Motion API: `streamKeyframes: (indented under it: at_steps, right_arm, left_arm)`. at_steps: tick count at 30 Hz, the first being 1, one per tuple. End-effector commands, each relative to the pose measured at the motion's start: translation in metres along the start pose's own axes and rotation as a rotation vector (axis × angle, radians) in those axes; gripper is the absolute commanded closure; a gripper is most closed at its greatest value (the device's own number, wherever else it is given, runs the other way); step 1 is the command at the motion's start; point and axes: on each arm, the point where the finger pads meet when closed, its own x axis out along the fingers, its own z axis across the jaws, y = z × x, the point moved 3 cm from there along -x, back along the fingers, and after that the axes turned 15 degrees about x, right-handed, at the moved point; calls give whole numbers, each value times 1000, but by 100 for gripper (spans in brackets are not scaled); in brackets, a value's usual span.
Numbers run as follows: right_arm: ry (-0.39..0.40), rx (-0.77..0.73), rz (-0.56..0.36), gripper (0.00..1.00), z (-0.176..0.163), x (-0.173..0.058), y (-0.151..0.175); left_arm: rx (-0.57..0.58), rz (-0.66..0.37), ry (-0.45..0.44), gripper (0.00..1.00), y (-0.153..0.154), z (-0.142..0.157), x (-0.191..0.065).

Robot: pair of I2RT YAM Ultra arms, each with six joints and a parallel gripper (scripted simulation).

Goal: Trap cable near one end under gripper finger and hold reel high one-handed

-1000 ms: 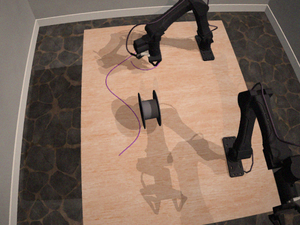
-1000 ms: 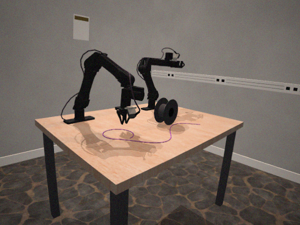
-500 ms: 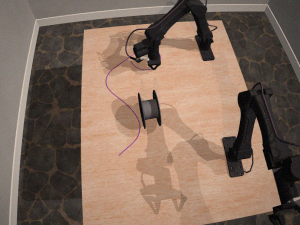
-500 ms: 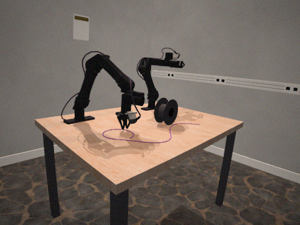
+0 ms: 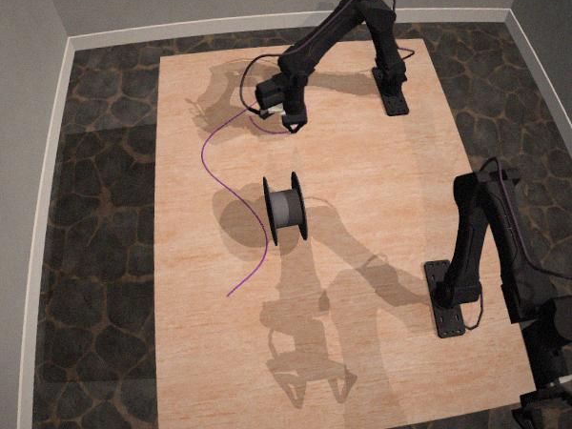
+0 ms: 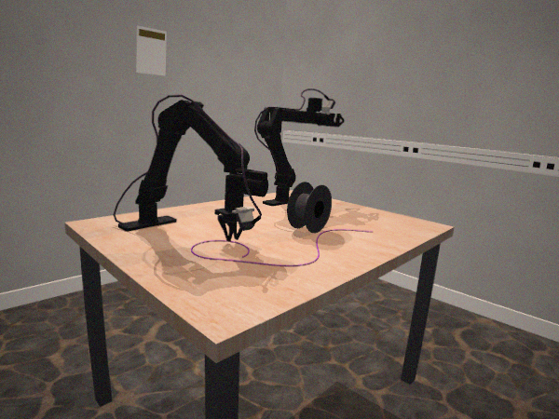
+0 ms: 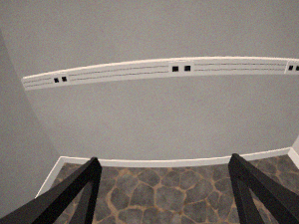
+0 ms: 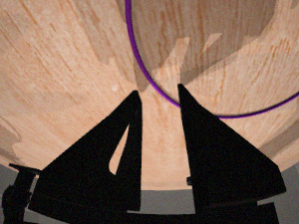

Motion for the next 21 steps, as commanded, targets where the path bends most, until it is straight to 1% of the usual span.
streamKeyframes:
  at_steps: [1,13,21]
  right_arm:
    - [-15,2,-26,70,-1,-6,-1]
    - [-16,3,-26,70,-3,-7,-2]
    - [-14,4,-24,70,-3,-3,-3]
  left_arm:
    - [6,-4,-6,0,1,0,1]
    - [6,-4,-6,0,1,0,1]
    - [6,-4,-6,0,1,0,1]
